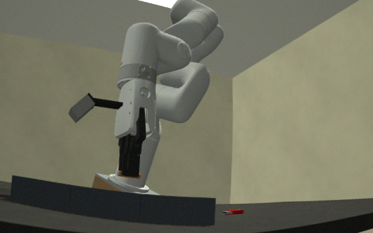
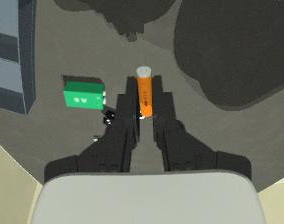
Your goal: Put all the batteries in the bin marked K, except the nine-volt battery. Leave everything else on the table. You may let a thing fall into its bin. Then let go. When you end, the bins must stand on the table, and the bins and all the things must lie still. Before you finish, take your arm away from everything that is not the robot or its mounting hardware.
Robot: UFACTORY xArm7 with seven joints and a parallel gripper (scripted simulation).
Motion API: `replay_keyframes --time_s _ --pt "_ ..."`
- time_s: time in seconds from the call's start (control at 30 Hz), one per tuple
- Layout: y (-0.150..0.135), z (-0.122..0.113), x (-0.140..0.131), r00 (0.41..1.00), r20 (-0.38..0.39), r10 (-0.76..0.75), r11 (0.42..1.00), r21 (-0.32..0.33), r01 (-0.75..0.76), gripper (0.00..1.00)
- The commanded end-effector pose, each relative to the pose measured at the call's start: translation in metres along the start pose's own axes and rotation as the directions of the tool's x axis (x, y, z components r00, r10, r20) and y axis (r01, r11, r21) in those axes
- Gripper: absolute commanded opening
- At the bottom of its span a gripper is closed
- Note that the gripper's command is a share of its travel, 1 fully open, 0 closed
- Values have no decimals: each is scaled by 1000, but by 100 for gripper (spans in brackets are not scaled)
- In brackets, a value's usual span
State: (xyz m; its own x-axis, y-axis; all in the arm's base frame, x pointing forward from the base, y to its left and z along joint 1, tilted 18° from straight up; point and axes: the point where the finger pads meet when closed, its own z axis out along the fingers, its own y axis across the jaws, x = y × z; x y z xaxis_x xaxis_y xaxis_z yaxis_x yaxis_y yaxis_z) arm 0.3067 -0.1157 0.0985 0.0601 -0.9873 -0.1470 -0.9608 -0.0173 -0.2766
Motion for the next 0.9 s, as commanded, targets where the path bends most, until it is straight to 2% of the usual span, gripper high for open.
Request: replay_keyframes --time_s 0.0,0.1,0.3,0.73,0.87 --pt "-1 -1 1 1000 -2 0 1000 3 0 0" --pt "-1 6 1 1000 -2 0 1000 3 0 0" --pt "-1 6 1 1000 -2 0 1000 3 0 0" --pt "-79 6 -2 1000 -2 0 1000 3 0 0" --pt "-88 6 -2 1000 -2 0 1000 3 0 0"
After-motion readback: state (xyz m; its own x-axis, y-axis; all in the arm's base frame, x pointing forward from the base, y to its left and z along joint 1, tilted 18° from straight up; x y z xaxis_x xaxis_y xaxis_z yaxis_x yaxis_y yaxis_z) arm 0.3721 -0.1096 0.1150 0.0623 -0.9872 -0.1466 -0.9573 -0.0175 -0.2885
